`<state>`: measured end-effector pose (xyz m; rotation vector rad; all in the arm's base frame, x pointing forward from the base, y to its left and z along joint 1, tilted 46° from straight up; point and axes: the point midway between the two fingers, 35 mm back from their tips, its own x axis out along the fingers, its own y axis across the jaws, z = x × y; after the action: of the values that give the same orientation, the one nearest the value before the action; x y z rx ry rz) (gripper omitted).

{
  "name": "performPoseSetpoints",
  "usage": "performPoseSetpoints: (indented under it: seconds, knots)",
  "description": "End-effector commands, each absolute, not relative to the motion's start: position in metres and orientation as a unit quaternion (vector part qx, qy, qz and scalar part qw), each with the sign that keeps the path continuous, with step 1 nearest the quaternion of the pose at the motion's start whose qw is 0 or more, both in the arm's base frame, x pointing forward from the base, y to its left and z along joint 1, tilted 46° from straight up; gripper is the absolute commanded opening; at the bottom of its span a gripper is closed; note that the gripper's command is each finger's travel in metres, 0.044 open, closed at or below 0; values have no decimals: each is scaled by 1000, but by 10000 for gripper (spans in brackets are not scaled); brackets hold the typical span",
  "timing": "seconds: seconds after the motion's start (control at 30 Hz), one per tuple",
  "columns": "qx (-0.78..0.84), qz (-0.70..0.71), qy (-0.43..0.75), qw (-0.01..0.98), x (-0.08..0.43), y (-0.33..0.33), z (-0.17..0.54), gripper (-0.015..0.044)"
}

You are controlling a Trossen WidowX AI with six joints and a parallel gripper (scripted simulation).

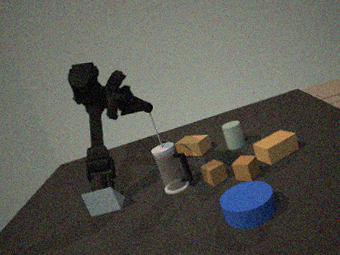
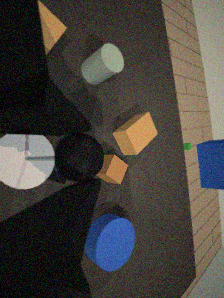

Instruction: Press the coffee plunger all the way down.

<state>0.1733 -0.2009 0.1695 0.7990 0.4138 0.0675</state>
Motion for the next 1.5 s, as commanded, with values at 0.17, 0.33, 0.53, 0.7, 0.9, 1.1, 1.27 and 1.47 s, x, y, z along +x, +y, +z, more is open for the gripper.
performPoseSetpoints:
  seconds: [0.17,0.33,0.53,0.7,0.9,1.1,1.27,1.47]
  knots:
    - [389,32,198,899,174,-199,168,117]
    - [388,32,199,899,176,-194,162,117]
    - [388,32,200,899,178,-188,155,117]
    - [388,31,200,899,180,-183,149,117]
    - [388,31,201,899,181,-176,142,117]
    - [388,31,201,899,183,-170,135,117]
    - [388,31,201,899,185,-164,129,117]
    - [388,31,201,899,186,-158,122,117]
